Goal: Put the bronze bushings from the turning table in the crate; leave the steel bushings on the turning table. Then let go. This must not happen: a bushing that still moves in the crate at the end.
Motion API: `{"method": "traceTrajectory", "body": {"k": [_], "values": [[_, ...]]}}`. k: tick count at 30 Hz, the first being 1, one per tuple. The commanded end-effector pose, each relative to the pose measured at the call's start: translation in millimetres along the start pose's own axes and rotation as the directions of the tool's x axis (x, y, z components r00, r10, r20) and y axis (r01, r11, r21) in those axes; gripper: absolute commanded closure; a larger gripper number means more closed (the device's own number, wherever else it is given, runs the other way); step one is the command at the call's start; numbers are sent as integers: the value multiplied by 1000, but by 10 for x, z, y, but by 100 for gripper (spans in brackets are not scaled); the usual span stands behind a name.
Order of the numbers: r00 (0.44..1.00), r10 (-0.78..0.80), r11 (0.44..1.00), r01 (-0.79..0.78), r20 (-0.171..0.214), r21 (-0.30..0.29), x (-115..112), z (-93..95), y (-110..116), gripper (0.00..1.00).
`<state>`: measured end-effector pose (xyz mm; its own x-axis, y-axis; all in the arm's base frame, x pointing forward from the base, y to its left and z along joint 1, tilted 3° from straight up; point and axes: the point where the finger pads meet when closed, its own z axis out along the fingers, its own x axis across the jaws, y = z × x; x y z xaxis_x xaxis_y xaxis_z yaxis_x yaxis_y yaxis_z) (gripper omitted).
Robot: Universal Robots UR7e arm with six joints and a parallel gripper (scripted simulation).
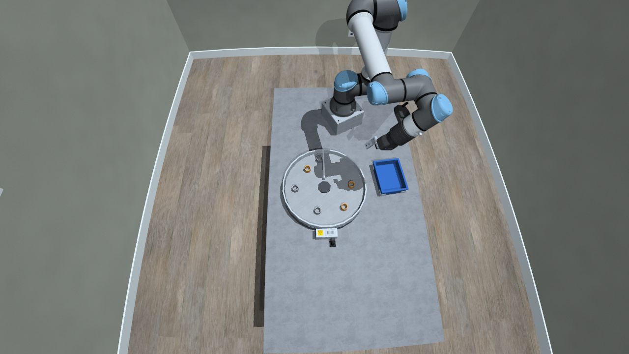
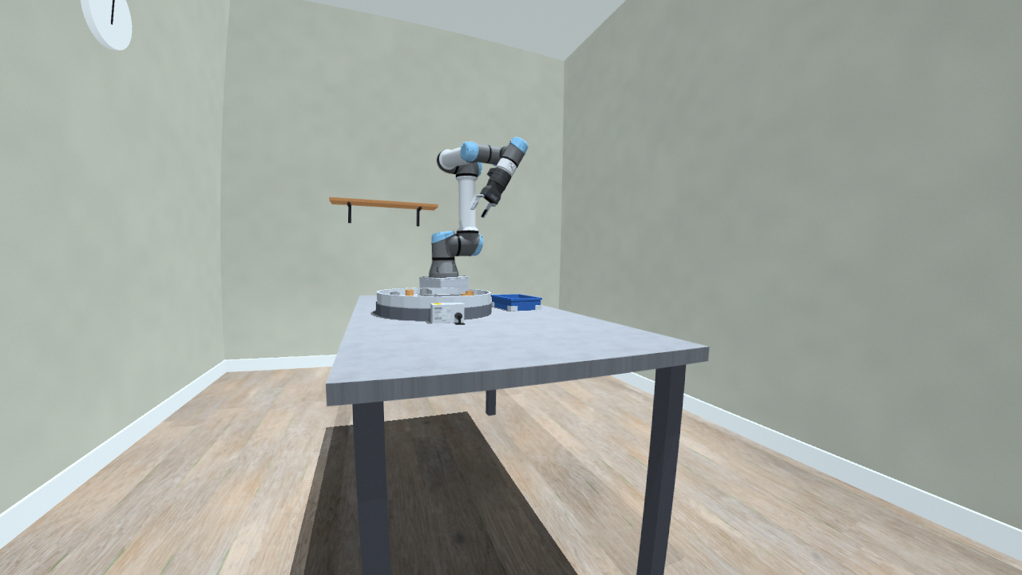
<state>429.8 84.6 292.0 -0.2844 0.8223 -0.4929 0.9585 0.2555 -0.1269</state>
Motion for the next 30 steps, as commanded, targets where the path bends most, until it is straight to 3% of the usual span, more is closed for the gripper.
{"method": "traceTrajectory", "body": {"k": [1, 7, 12, 24, 29, 30], "values": [[1000, -3, 1000, 2, -26, -5, 4, 13, -9, 0], [1000, -3, 1000, 2, -26, -5, 4, 13, -9, 0], [970, -10, 997, -8, -241, -75, 1, 9, -8, 0], [970, -10, 997, -8, -241, -75, 1, 9, -8, 0], [895, -33, 989, -34, -444, -141, -2, 7, -7, 0], [895, -33, 989, -34, -444, -141, -2, 7, -7, 0]]}}
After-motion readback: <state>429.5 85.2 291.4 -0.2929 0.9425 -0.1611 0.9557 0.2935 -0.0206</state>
